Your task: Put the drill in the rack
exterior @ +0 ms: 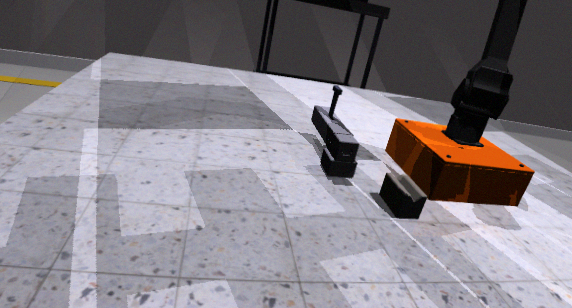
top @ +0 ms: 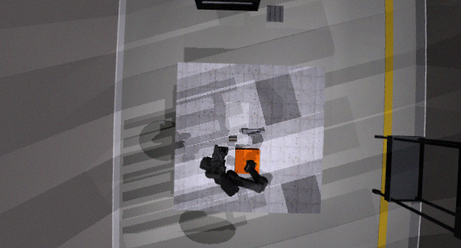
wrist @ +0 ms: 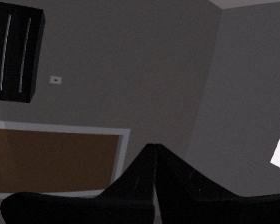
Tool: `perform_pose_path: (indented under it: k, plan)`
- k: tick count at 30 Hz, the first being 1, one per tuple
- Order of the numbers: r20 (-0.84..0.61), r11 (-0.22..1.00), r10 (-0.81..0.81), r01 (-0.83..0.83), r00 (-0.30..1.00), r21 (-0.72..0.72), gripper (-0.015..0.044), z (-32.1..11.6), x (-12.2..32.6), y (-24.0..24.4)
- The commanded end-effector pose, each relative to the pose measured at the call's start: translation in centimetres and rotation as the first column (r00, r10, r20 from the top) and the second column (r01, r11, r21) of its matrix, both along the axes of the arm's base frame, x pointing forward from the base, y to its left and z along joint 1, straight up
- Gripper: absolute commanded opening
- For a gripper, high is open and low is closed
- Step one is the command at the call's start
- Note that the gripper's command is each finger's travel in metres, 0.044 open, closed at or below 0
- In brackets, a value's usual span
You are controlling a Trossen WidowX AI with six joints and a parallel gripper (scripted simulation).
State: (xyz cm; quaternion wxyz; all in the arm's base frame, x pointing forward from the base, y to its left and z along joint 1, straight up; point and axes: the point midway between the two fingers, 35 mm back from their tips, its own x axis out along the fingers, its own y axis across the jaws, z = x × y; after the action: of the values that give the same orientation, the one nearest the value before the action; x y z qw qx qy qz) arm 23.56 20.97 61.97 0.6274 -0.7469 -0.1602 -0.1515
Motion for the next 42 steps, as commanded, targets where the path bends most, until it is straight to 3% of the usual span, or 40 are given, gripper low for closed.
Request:
perform_pose_path:
  k: [1,8,15,26,34,38,42]
  plan:
    - [-0.062,1.0,0.008,-0.009,0.998,-0.018,0.0,-3.3,3.8,0.9]
    - [-0.209,1.0,0.011,-0.009,0.978,0.014,0.0,-9.2,9.8,0.0]
    - [-0.425,0.992,-0.013,0.065,0.905,0.108,0.0,-17.2,15.5,-4.2]
    - [-0.799,0.875,0.021,0.376,0.6,0.305,0.0,-32.6,18.8,-14.0]
    - [-0.943,0.555,0.148,0.764,0.299,0.33,0.0,-43.0,14.7,-21.7]
    - [-0.953,0.297,0.247,0.923,0.175,0.246,0.0,-47.2,10.9,-24.7]
    - [-0.923,-0.055,0.376,0.997,0.077,0.061,0.0,-50.7,5.5,-26.9]
